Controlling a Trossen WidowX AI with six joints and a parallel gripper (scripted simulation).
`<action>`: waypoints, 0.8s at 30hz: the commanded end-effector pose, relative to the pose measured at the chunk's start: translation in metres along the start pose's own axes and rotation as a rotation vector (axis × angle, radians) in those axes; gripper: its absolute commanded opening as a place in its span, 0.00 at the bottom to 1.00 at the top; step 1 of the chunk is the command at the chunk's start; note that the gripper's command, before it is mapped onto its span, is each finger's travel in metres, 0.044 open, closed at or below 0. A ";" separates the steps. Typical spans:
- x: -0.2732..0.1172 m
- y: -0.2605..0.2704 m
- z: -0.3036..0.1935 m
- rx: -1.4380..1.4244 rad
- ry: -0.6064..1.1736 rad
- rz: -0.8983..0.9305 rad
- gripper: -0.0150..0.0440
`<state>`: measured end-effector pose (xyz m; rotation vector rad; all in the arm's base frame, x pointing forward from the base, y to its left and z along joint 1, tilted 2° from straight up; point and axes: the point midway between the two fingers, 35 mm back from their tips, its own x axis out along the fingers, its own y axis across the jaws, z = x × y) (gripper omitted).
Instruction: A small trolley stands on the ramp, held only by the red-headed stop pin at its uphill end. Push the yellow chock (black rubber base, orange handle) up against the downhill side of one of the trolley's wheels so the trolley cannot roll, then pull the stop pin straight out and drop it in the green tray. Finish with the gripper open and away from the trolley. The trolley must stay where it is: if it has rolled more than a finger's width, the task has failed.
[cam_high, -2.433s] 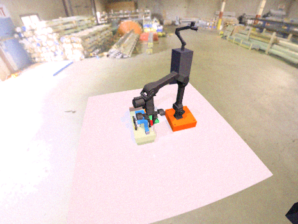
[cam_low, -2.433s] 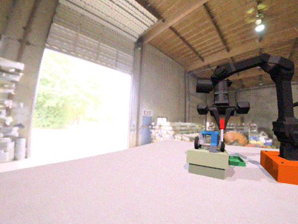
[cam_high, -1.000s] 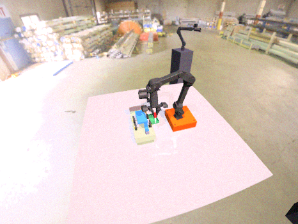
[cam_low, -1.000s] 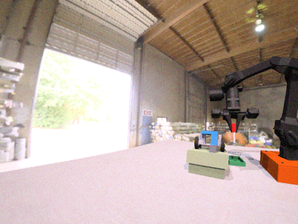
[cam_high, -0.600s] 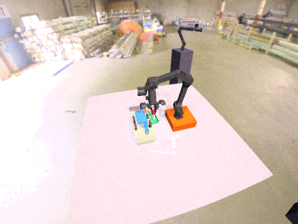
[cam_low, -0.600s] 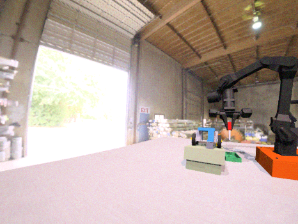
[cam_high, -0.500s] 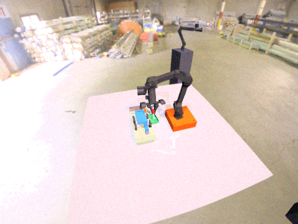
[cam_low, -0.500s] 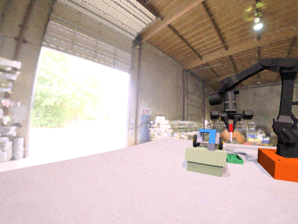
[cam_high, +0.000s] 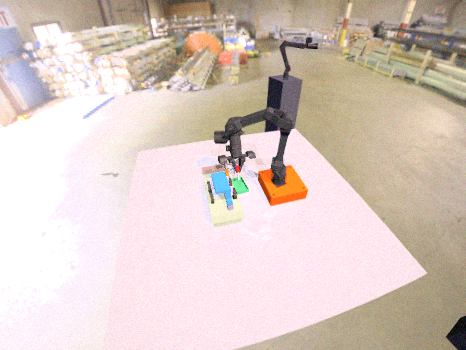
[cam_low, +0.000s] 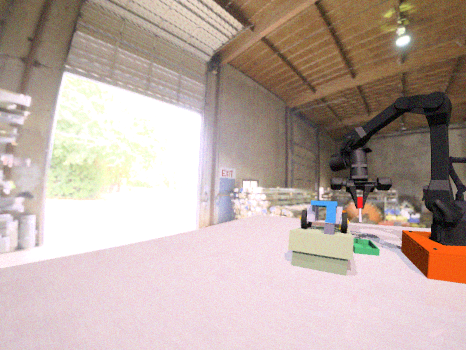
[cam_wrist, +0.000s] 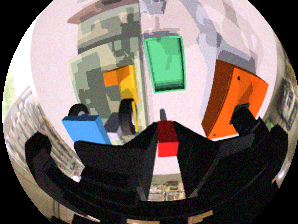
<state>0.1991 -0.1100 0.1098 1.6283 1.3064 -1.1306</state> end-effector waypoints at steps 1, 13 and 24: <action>-0.004 0.000 0.015 -0.005 -0.006 0.003 0.25; -0.007 -0.001 0.035 0.061 -0.021 0.007 0.25; -0.006 -0.001 0.032 0.388 -0.086 0.034 0.25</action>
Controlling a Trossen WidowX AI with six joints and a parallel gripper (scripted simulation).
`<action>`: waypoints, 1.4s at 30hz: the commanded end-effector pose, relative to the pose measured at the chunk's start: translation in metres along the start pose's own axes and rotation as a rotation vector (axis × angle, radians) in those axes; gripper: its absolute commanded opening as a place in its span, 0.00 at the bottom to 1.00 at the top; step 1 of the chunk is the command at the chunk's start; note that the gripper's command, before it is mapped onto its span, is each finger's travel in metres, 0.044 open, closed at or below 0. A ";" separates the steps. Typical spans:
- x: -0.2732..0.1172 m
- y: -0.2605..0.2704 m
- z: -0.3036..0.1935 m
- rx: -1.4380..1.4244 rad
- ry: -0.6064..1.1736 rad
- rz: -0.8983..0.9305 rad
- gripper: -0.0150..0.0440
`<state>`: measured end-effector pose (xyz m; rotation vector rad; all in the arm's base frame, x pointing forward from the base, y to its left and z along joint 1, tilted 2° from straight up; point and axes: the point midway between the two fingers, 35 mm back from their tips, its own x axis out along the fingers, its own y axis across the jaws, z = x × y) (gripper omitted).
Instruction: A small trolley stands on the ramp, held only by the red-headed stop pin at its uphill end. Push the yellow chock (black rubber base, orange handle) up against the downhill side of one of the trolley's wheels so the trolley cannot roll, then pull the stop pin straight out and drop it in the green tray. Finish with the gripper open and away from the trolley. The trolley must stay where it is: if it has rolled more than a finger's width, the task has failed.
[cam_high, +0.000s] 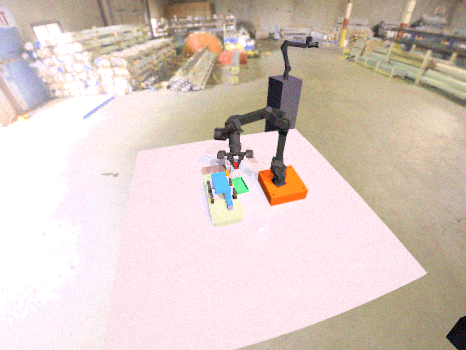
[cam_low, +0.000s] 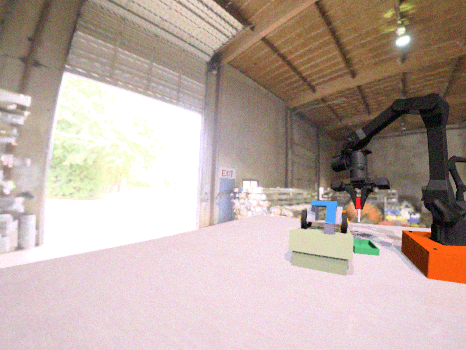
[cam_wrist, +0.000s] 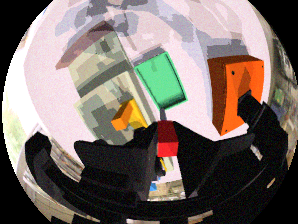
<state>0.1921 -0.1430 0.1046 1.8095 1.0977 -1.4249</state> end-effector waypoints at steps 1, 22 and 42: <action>0.000 -0.001 -0.001 0.096 -0.022 0.011 0.25; 0.001 -0.002 -0.006 0.718 -0.126 0.091 0.25; 0.001 -0.003 -0.008 1.116 -0.162 0.185 0.25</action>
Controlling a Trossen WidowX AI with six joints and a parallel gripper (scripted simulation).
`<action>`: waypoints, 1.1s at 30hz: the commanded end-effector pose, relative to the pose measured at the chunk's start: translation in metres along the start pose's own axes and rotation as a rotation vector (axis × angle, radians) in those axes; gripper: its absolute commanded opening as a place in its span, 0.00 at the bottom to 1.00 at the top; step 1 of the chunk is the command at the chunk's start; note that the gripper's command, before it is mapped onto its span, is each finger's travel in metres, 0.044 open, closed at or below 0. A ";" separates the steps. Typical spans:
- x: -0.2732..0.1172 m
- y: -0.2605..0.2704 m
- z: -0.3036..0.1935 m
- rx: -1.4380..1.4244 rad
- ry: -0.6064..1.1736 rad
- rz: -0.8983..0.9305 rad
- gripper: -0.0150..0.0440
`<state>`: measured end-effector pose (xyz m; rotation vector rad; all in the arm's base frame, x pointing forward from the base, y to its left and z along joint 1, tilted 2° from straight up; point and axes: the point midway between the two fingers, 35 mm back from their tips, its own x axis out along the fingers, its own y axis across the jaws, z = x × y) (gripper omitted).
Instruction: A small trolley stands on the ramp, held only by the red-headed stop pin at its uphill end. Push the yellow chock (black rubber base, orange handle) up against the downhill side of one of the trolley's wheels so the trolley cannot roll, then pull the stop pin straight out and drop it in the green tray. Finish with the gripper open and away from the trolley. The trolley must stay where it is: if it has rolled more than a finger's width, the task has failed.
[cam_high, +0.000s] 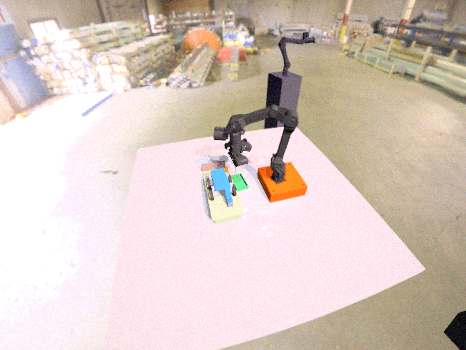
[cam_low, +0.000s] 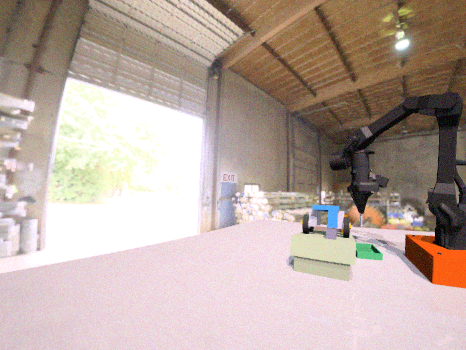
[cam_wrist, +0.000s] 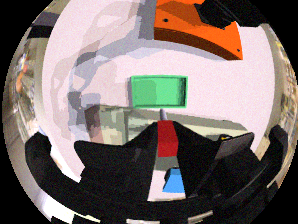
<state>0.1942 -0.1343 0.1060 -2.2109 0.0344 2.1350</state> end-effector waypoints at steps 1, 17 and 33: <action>0.001 0.000 0.001 0.012 0.002 0.007 0.25; 0.030 0.001 0.016 0.021 -0.005 0.094 0.25; 0.081 0.026 0.016 0.023 -0.002 0.184 0.25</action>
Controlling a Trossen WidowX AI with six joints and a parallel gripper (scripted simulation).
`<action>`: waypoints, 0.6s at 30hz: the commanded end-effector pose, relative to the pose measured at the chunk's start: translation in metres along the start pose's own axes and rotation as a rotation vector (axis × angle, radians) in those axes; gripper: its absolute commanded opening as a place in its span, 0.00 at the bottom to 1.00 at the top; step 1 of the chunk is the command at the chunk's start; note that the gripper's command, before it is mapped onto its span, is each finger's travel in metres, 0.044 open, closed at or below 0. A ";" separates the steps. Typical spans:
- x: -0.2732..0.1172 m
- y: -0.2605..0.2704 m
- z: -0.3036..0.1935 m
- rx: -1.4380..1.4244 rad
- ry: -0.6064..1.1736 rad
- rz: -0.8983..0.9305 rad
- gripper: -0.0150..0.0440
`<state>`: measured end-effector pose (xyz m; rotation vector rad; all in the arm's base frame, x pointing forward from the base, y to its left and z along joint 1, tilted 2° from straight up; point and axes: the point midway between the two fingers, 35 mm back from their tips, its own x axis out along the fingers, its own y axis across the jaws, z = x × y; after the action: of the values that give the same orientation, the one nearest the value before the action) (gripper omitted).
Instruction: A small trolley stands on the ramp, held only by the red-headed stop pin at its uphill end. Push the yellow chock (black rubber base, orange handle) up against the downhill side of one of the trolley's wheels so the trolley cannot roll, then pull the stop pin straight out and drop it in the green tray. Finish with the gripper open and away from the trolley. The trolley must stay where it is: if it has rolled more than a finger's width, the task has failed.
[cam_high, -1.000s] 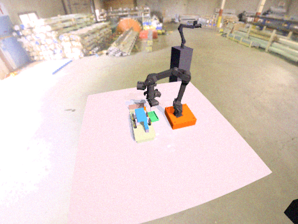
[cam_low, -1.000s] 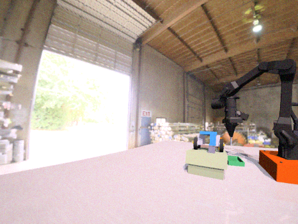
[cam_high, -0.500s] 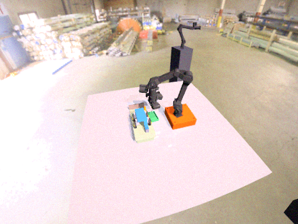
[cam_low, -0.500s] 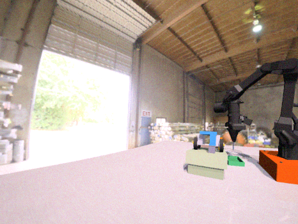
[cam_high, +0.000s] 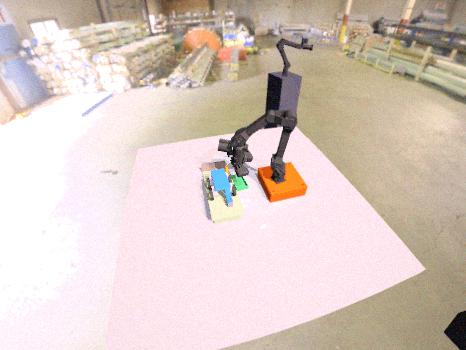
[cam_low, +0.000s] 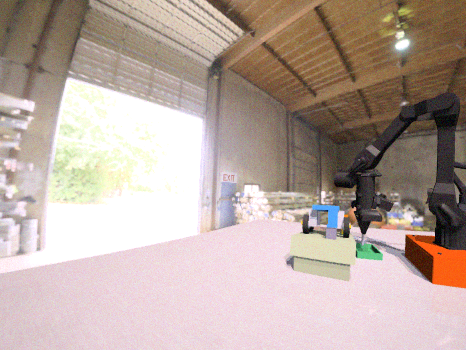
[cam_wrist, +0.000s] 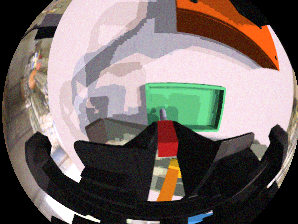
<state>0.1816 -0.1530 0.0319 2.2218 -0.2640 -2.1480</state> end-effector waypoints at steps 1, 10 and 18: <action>0.011 0.003 0.003 -0.003 -0.007 0.003 0.25; 0.011 0.001 0.003 -0.003 -0.007 0.003 0.52; 0.012 -0.005 0.002 -0.003 -0.007 0.002 0.58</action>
<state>0.1807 -0.1513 0.0203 2.2143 -0.2554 -2.1511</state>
